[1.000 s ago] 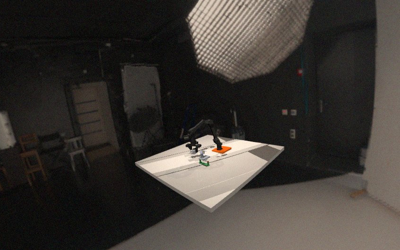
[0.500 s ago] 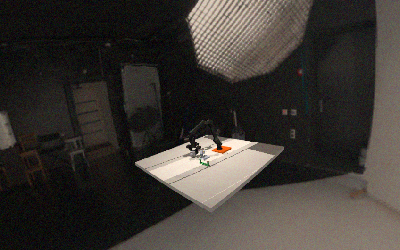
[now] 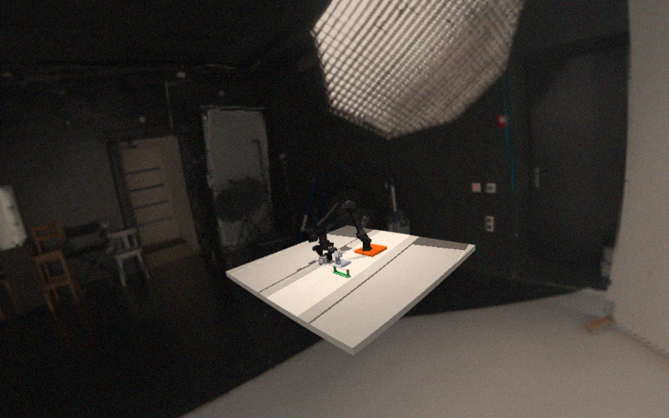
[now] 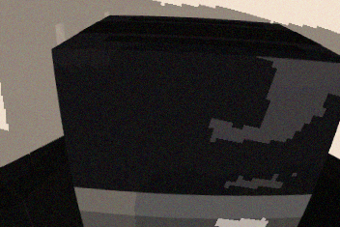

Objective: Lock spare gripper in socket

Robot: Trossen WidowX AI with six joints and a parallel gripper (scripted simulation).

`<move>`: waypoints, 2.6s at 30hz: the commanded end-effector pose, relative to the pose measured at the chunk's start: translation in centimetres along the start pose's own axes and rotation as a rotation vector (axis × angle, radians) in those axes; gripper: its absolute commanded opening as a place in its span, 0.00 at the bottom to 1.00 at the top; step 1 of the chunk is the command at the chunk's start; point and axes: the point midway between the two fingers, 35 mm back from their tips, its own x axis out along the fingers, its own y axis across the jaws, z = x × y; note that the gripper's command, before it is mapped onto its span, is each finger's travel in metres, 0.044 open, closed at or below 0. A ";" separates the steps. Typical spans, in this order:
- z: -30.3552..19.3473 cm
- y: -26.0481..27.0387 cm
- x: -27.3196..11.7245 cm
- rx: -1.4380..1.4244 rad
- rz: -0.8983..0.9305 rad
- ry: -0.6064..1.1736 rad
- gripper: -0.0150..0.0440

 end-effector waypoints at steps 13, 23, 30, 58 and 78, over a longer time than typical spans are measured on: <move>0.0 0.0 0.0 0.000 0.000 0.000 0.83; 0.1 -0.1 -1.2 0.000 -0.002 -0.003 1.00; 0.3 -0.2 -2.7 -0.002 -0.008 -0.012 1.00; 0.7 -0.5 -4.6 -0.005 -0.018 -0.026 1.00; 0.3 -0.2 -10.8 0.008 -0.020 0.285 1.00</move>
